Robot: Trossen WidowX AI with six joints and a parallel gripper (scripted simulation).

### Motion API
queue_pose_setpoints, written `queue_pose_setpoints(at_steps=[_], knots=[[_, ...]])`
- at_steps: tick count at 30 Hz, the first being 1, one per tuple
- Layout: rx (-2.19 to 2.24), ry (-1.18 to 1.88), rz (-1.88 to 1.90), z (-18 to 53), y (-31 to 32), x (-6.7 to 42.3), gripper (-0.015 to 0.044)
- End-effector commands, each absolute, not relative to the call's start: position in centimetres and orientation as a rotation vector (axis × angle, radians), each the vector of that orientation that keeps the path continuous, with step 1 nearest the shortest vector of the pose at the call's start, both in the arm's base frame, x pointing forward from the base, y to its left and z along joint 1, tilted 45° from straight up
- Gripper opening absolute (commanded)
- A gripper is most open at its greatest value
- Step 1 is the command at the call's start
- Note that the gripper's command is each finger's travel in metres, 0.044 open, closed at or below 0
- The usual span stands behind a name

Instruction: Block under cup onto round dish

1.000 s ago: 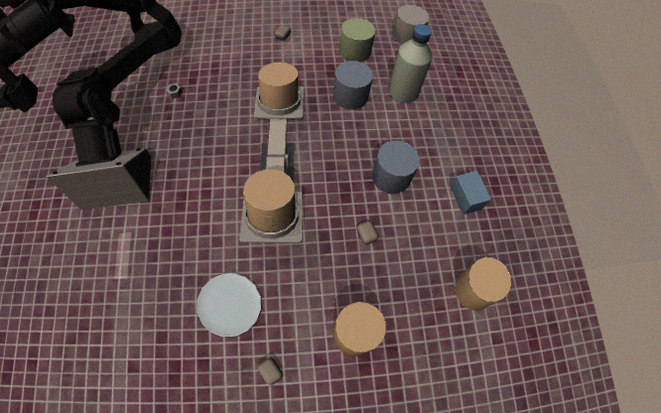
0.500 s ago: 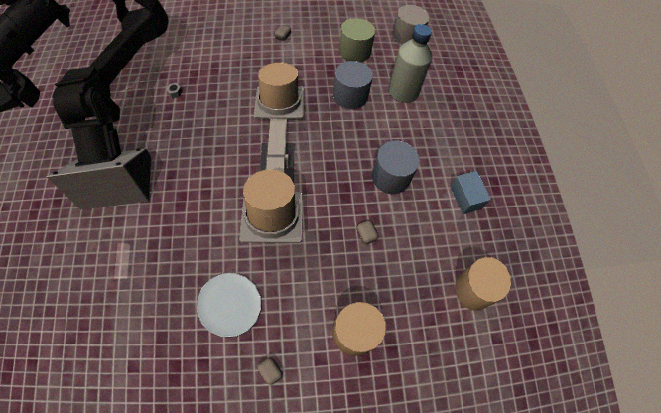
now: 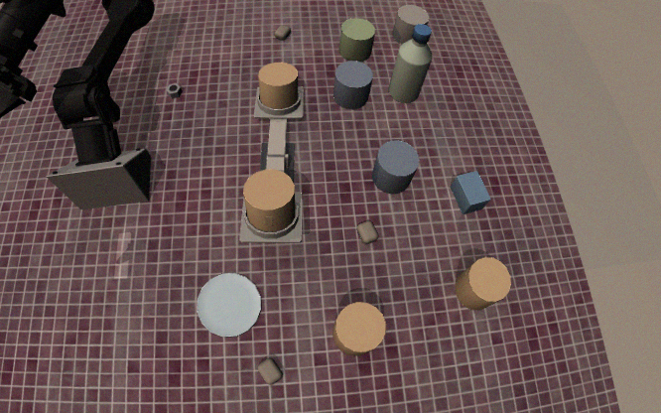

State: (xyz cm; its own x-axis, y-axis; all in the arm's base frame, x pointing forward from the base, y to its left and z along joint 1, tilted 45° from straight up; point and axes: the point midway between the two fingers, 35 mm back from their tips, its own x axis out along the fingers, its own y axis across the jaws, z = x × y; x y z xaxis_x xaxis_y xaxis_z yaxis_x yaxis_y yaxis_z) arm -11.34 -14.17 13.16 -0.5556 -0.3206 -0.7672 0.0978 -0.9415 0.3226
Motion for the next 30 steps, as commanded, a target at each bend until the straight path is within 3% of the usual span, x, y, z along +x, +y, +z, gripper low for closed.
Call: queue_pose_setpoints(at_steps=[1,30], knots=[[1.376,-0.190,-2.459,12.7,-15.0,-10.2,0.0440],[1.401,0.666,-1.612,10.5,-17.9,-1.0,0.0440]])
